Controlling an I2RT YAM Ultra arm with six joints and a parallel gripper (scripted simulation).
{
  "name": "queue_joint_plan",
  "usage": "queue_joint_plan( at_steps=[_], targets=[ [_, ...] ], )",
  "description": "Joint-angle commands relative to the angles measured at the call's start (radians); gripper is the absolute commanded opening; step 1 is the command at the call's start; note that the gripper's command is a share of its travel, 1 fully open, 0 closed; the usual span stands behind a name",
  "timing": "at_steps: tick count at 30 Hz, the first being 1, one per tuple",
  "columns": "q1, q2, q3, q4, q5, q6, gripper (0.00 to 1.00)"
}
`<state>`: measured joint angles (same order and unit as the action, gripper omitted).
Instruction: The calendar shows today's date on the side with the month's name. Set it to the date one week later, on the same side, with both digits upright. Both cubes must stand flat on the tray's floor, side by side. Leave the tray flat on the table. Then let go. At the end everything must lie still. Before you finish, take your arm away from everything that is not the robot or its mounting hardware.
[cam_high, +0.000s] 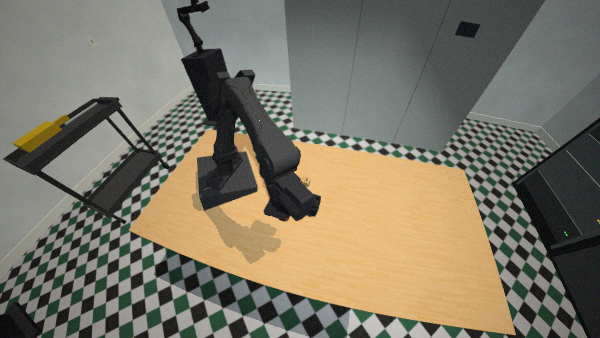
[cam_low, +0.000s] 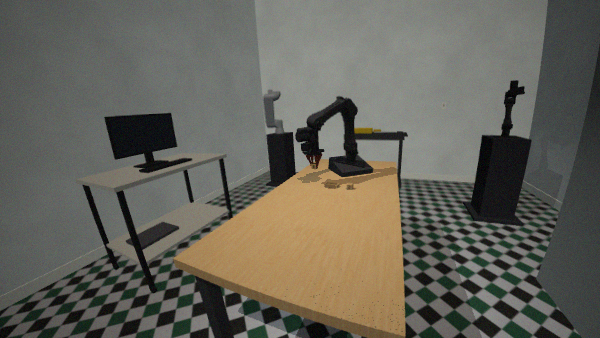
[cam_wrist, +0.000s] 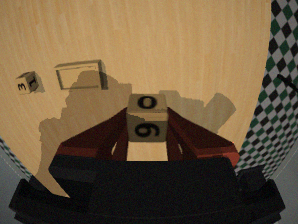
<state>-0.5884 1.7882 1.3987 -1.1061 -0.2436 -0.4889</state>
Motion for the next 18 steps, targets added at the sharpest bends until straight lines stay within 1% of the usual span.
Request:
queue_joint_plan(
  at_steps=[1,9,16,18],
  targets=[
    [-0.005,-0.006,0.007,0.001,-0.003,-0.005,0.26],
    [-0.002,-0.002,-0.006,0.019,-0.003,-0.011,0.26],
    [0.013,0.022,-0.066,0.106,-0.002,0.004,0.26],
    [0.013,0.022,-0.066,0.106,-0.002,0.004,0.26]
  ],
)
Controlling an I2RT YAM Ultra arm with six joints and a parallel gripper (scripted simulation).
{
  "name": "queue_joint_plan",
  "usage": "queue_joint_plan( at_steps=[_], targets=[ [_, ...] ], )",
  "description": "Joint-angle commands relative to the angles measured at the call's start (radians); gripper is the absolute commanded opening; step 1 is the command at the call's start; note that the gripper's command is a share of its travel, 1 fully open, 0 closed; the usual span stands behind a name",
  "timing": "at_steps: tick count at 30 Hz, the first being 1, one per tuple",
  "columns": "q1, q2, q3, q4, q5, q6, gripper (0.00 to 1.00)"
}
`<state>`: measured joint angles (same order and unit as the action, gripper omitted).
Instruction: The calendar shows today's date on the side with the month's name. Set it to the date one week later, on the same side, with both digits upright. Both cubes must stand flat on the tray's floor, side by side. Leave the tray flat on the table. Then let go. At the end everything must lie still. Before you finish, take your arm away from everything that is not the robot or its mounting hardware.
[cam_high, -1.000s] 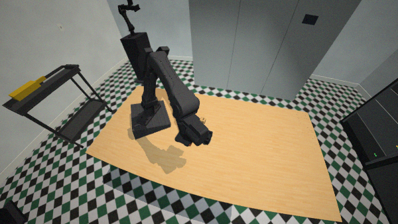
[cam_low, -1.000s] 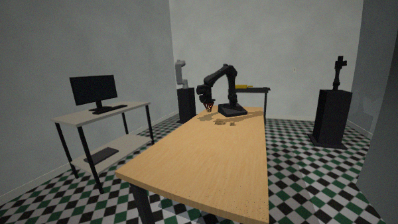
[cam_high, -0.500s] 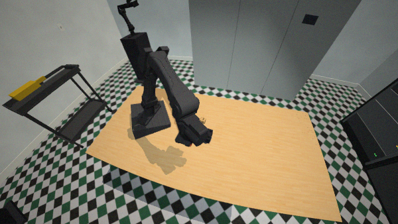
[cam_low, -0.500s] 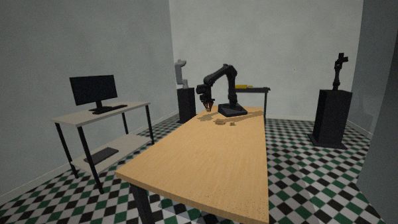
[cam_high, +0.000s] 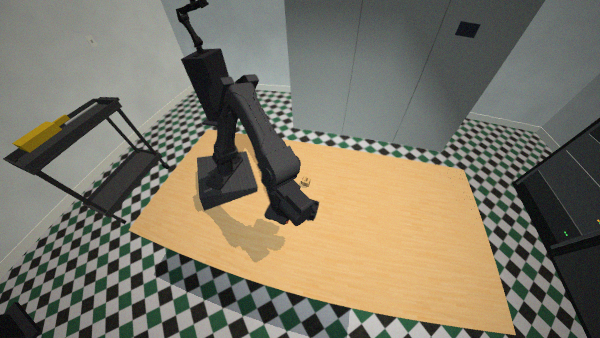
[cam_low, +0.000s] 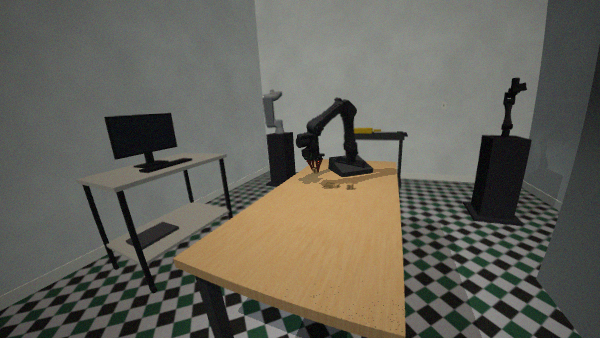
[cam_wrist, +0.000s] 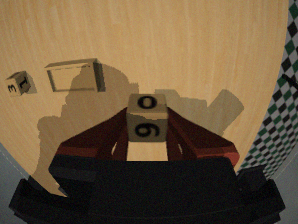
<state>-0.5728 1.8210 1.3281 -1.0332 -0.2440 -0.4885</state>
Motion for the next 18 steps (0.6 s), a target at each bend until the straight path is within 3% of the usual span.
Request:
queue_joint_plan(
  at_steps=[1,11,18],
  targets=[
    [0.000,-0.005,-0.006,0.051,-0.001,0.007,0.26],
    [0.031,0.067,-0.102,0.227,0.001,0.038,0.26],
    [0.039,0.093,-0.124,0.276,0.002,0.047,0.26]
  ],
)
